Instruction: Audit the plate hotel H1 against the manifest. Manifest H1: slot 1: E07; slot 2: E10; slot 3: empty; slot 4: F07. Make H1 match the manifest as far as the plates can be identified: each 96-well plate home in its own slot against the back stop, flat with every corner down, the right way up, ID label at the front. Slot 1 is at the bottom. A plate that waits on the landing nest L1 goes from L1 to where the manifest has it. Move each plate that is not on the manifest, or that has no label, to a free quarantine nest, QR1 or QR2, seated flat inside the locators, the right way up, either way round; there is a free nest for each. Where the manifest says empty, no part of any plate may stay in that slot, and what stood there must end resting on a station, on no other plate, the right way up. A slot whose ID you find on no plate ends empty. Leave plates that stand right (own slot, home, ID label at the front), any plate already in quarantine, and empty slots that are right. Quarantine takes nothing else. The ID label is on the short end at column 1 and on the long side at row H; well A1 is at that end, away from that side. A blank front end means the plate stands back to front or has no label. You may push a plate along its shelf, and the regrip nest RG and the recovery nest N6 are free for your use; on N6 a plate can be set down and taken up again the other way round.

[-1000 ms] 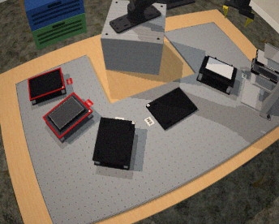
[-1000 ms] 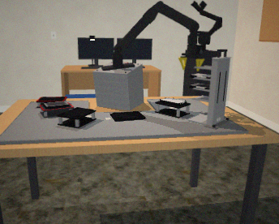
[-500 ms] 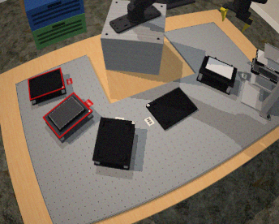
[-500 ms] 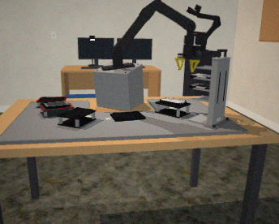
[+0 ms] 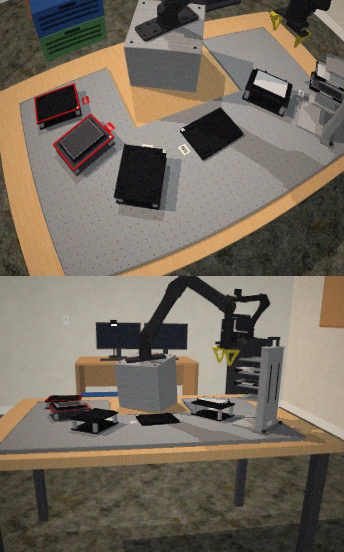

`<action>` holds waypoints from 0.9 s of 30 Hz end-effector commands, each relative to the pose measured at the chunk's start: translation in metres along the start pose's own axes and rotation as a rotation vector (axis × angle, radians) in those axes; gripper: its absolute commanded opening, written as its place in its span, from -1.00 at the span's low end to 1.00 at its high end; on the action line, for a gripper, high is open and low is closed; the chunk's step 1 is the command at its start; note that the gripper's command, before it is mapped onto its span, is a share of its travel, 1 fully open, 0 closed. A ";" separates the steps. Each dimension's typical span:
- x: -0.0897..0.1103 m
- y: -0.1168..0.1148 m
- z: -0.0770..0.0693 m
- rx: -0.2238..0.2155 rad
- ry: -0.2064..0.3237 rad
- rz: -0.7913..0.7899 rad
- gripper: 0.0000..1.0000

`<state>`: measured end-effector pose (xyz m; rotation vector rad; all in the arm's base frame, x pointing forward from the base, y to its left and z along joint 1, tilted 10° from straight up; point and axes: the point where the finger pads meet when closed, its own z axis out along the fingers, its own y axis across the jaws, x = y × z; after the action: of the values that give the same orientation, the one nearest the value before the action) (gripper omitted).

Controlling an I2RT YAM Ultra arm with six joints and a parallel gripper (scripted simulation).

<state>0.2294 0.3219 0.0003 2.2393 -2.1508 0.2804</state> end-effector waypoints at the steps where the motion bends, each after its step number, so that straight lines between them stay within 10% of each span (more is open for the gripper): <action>1: 0.002 -0.009 -0.015 0.029 -0.050 0.117 1.00; 27: 0.067 -0.044 -0.012 0.018 -0.054 0.630 1.00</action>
<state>0.2662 0.2624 0.0145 1.6211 -2.7182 0.2697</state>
